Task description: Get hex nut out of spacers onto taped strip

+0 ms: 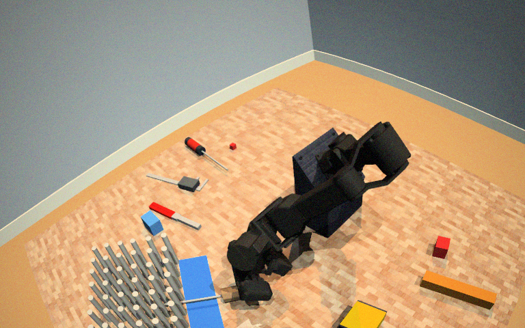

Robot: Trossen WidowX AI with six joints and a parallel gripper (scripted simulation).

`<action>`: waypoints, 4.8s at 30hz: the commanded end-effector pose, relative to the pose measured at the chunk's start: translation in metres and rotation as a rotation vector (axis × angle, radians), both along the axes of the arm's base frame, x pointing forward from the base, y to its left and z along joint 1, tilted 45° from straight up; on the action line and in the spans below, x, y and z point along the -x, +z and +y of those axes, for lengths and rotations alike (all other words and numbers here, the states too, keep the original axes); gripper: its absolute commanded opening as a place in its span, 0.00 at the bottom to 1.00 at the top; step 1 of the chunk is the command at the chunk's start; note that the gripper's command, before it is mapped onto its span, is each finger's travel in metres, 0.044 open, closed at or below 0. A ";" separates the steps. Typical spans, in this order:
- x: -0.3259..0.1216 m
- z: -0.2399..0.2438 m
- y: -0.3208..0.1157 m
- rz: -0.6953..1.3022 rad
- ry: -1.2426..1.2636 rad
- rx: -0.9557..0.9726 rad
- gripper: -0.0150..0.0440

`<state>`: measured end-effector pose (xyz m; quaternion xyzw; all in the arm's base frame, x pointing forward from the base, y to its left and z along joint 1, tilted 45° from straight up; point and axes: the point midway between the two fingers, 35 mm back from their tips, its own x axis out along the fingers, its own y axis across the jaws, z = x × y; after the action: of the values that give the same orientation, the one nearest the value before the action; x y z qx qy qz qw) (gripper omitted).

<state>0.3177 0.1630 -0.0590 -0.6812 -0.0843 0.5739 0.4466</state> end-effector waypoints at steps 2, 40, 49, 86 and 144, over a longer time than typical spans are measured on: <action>0.004 0.000 0.002 0.004 -0.004 -0.002 0.25; 0.028 0.006 0.010 0.007 -0.003 -0.002 0.25; 0.034 0.007 0.012 0.007 -0.002 -0.003 0.25; 0.057 0.013 0.021 0.009 -0.001 -0.003 0.25; 0.072 0.010 0.037 0.007 0.004 -0.003 0.25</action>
<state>0.2414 0.1739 -0.0269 -0.6744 -0.0791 0.5833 0.4457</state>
